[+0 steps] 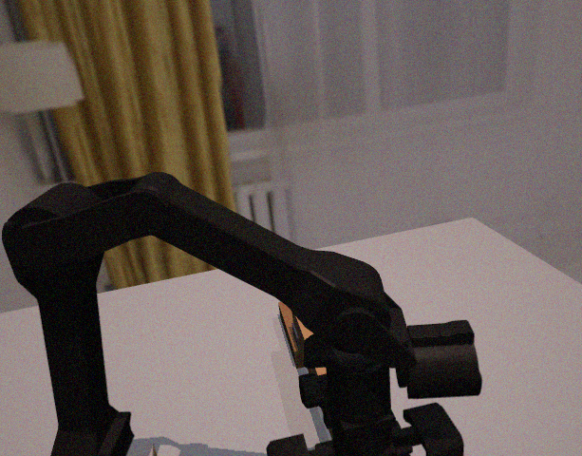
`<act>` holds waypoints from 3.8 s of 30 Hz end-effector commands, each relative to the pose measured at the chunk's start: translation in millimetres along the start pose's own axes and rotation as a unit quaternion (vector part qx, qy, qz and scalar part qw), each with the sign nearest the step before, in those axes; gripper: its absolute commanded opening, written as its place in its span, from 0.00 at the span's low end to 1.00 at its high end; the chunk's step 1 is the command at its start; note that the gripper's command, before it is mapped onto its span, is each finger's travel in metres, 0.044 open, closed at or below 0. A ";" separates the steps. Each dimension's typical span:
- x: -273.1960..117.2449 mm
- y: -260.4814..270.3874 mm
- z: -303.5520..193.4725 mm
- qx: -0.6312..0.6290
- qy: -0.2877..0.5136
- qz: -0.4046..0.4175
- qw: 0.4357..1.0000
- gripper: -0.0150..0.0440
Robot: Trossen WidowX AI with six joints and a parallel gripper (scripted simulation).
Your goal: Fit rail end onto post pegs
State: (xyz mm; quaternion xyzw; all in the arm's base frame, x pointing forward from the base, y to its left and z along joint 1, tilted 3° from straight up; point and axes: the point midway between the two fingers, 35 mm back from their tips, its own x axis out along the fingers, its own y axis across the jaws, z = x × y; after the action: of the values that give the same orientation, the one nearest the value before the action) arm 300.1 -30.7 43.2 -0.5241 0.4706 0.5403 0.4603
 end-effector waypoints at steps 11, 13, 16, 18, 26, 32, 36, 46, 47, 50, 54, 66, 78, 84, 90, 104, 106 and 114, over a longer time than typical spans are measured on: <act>-2.7 1.1 2.8 0.001 0.004 0.000 1.000 0.25; -3.1 1.1 3.0 0.001 0.004 0.000 1.000 0.25; -3.6 1.0 3.0 0.001 0.004 0.000 1.000 0.25; -3.8 1.0 3.0 0.001 0.004 0.000 1.000 0.25; -3.8 0.5 3.0 0.001 0.004 0.000 1.000 0.25; -3.6 0.3 2.9 0.001 0.004 0.000 1.000 0.25; -3.6 0.2 2.0 0.001 0.004 -0.001 1.000 0.25; -3.3 -0.5 -1.1 0.001 0.004 -0.001 1.000 0.25; -3.3 -0.6 -1.4 0.001 0.004 -0.001 1.000 0.25; -3.4 -0.9 -2.3 0.001 0.004 -0.001 1.000 0.25; -3.7 -1.4 -3.3 0.001 0.004 -0.001 1.000 0.25; -5.7 -2.3 -4.4 0.001 0.004 -0.001 1.000 0.25; -6.9 -2.3 -4.4 0.001 0.004 -0.001 1.000 0.25; -7.3 -2.3 -4.4 0.001 0.004 -0.001 1.000 0.25; -6.7 -2.3 -4.3 0.001 0.004 -0.001 1.000 0.25; -4.5 -2.3 -4.3 0.001 0.004 -0.001 1.000 0.25; -4.2 -2.3 -4.3 0.001 0.004 -0.001 1.000 0.25; -3.0 -2.3 -4.4 0.001 0.004 -0.001 1.000 0.25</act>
State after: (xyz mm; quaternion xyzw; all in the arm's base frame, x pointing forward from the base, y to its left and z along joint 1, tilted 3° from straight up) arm 301.2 -31.8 45.7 -0.5222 0.4707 0.5426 0.4597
